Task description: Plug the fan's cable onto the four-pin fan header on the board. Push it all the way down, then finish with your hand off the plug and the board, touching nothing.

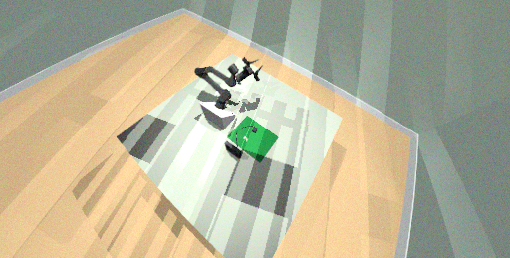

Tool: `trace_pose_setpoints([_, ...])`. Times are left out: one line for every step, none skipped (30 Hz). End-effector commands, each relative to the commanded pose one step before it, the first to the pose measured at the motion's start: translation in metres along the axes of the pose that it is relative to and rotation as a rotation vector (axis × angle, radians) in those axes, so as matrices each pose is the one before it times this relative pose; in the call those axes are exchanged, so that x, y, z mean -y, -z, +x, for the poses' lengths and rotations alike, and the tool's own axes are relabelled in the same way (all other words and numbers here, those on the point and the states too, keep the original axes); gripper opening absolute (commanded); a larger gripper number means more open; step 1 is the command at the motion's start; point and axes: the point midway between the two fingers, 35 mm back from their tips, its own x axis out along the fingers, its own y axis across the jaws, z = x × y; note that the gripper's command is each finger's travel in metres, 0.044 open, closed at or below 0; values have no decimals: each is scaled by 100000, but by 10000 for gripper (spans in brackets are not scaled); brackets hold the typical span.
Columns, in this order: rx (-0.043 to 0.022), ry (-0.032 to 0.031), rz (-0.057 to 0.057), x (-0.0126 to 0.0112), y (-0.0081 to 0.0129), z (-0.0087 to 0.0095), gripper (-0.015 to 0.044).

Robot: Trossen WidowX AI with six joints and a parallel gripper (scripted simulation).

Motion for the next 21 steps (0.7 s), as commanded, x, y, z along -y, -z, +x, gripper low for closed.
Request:
trace_pose_setpoints([0, 0, 0, 0, 0, 0, 252])
trace_pose_setpoints([0, 0, 0, 0, 0, 0, 278])
trace_pose_setpoints([0, 0, 0, 0, 0, 0, 304])
trace_pose_setpoints([0, 0, 0, 0, 0, 0, 331])
trace_pose_setpoints([50, 1162, -1646, 256, -31, 115, 304])
trace_pose_setpoints([46, 3490, -4922, 772, -84, 336, 278])
trace_pose_setpoints([-271, 5810, -8151, 1292, -89, 548, 252])
trace_pose_setpoints([-920, 7048, -9873, 1575, 1, 666, 226])
trace_pose_setpoints([-1534, 6924, -9848, 1540, 114, 678, 210])
trace_pose_setpoints([-2069, 6742, -9855, 1480, 189, 691, 210])
trace_pose_setpoints([-2639, 6532, -9713, 1445, 294, 693, 210])
trace_pose_setpoints([-3197, 6271, -9558, 1404, 398, 695, 210])
trace_pose_setpoints([-3731, 5957, -9399, 1356, 498, 696, 210])
trace_pose_setpoints([-4237, 5593, -9238, 1300, 592, 696, 210])
trace_pose_setpoints([-4178, 4837, -8532, 1147, 576, 663, 210])
trace_pose_setpoints([-3103, 3054, -5606, 735, 447, 444, 210])
trace_pose_setpoints([-3252, 2858, -5505, 705, 475, 440, 210])
trace_pose_setpoints([-3385, 2653, -5406, 674, 500, 436, 210])
trace_pose_setpoints([-3509, 2446, -5316, 644, 523, 433, 210])
trace_pose_setpoints([-3663, 2257, -5287, 620, 552, 435, 210])
trace_pose_setpoints([-3794, 2048, -5239, 592, 577, 434, 210])
